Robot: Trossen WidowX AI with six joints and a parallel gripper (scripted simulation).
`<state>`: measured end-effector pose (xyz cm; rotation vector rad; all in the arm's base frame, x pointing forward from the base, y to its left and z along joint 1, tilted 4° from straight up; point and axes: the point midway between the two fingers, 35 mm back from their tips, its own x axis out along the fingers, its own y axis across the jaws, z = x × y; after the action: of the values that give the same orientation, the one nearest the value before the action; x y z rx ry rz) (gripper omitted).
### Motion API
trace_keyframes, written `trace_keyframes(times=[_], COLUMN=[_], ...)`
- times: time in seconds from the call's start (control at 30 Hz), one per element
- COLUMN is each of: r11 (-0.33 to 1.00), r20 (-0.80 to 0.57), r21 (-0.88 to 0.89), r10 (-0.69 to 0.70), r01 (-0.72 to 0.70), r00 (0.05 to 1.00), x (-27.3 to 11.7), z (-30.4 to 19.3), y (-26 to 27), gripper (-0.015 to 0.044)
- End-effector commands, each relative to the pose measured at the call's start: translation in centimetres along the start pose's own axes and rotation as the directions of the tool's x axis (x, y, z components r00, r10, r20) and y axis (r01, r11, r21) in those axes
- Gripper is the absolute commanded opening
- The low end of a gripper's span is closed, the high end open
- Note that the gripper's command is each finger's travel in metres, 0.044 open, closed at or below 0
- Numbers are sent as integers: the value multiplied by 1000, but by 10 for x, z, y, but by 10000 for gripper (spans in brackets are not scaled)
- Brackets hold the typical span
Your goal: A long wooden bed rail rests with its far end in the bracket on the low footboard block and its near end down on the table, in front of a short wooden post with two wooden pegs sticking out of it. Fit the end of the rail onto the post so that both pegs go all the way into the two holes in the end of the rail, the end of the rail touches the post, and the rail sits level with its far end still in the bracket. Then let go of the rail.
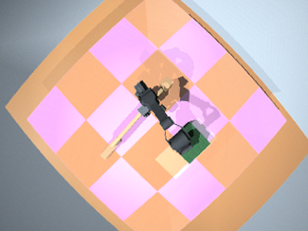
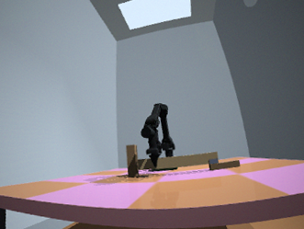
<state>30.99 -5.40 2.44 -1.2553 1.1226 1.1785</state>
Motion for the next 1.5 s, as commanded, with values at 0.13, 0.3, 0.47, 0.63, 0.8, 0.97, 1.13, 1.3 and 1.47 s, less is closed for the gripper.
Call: trace_keyframes(times=[0.13,0.3,0.47,0.63,0.8,0.97,1.13,1.3,1.47], r11=[1000,1000,1000,1000,1000,1000,1000,1000,1000], r20=[-4,-4,-5,-5,-5,-5,-5,2,2], r21=[-2,-2,-2,-2,-2,-2,-2,-2,-2], r10=[-3,-3,-3,-3,-3,-3,-3,-1,-1], r01=[3,3,3,3,3,3,3,1,1], r00=[1000,1000,1000,1000,1000,1000,1000,1000,1000], x=[-1,-1,-2,-1,-1,-1,-1,0,0], z=[-4,-5,-7,-8,-10,-11,-13,-9,-9], y=[-1,-1,-1,-1,-1,-1,-1,0,0], gripper=[0,0,0,0,0,0,0,26,157])
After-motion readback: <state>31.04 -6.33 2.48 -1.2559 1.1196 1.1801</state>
